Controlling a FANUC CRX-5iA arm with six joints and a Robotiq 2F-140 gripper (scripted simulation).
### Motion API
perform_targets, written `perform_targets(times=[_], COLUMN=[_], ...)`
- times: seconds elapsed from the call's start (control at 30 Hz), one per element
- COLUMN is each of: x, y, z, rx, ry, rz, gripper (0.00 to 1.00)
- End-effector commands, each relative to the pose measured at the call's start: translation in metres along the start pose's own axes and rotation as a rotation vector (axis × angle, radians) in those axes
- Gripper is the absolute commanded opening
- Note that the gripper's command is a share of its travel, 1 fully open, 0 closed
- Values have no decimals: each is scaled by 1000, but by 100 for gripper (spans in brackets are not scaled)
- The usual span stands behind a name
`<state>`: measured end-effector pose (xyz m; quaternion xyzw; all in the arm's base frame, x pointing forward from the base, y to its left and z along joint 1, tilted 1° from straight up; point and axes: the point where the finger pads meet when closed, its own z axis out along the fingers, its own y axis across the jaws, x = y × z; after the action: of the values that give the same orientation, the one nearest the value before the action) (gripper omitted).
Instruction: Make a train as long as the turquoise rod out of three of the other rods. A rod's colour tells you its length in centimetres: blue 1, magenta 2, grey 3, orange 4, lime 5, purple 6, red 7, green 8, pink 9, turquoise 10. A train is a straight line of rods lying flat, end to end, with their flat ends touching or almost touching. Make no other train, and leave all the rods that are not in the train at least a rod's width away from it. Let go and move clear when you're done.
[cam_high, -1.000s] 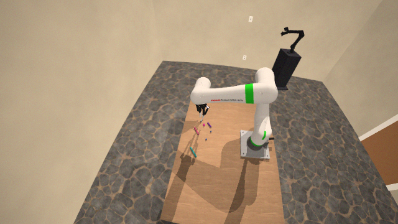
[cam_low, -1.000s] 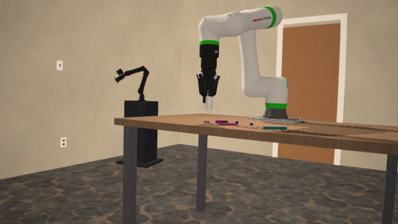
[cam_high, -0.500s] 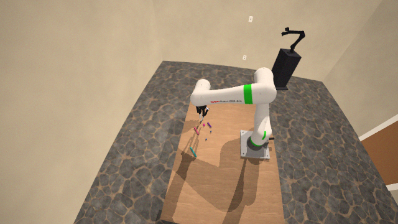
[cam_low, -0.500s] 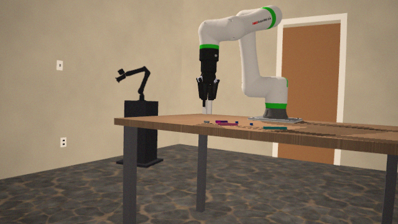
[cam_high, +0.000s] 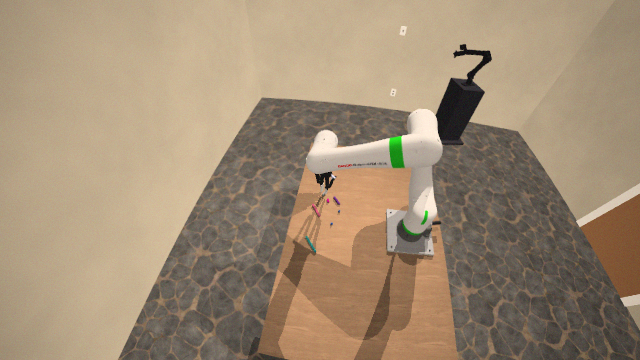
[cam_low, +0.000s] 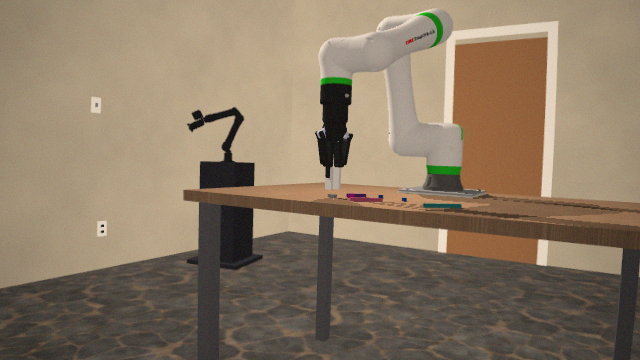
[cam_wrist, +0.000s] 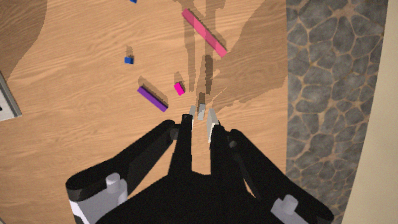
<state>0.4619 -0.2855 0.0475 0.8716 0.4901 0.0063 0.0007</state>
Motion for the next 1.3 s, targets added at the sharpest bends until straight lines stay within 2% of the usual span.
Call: perform_targets(times=[0.0,1.27], x=[0,0], y=[0,0], z=[3,7], rx=[-1,-1], ry=[0,0], rz=[0,0], gripper=[15,15])
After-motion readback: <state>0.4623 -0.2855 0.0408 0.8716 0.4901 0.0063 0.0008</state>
